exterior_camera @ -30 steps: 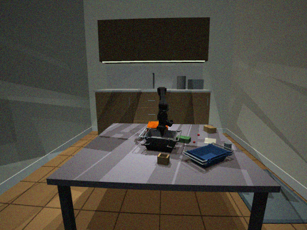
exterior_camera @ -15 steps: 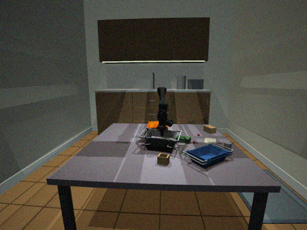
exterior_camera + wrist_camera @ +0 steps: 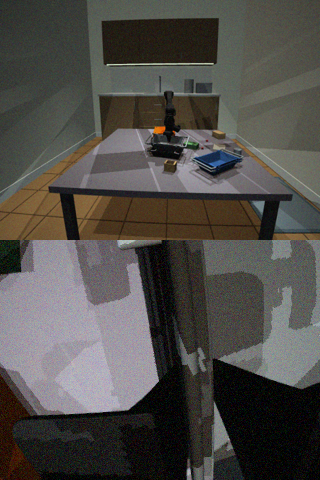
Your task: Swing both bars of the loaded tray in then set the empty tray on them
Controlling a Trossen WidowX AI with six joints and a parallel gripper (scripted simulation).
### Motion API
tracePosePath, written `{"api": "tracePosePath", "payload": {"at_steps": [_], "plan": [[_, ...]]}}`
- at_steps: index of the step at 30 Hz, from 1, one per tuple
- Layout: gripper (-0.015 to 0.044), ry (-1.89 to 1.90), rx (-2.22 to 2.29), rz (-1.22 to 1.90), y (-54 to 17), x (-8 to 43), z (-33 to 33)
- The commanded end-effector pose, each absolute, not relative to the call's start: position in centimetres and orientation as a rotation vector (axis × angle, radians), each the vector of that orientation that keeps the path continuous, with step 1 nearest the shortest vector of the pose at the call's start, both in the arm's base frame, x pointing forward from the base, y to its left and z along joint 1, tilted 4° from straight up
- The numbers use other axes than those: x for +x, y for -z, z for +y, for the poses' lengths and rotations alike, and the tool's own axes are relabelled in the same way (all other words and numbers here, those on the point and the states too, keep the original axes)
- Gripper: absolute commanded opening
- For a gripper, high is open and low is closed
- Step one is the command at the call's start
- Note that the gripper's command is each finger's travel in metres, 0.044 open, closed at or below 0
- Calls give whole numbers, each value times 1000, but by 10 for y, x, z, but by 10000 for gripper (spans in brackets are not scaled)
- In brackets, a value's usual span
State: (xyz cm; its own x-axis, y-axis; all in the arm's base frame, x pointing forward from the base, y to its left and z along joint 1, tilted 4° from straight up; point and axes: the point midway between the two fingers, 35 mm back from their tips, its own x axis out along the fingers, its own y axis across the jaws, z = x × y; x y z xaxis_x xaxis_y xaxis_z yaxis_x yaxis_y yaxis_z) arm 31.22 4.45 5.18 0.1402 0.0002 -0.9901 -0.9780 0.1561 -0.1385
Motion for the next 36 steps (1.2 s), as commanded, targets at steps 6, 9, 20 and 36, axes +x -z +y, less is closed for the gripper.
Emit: {"api": "tracePosePath", "payload": {"at_steps": [6,9,20,36], "plan": [[0,-1026,-1129,1195,-37,303,45],[0,-1026,-1129,1196,-36,303,45],[0,-1026,-1129,1196,-36,303,45],[0,-1026,-1129,1196,-36,303,45]]}}
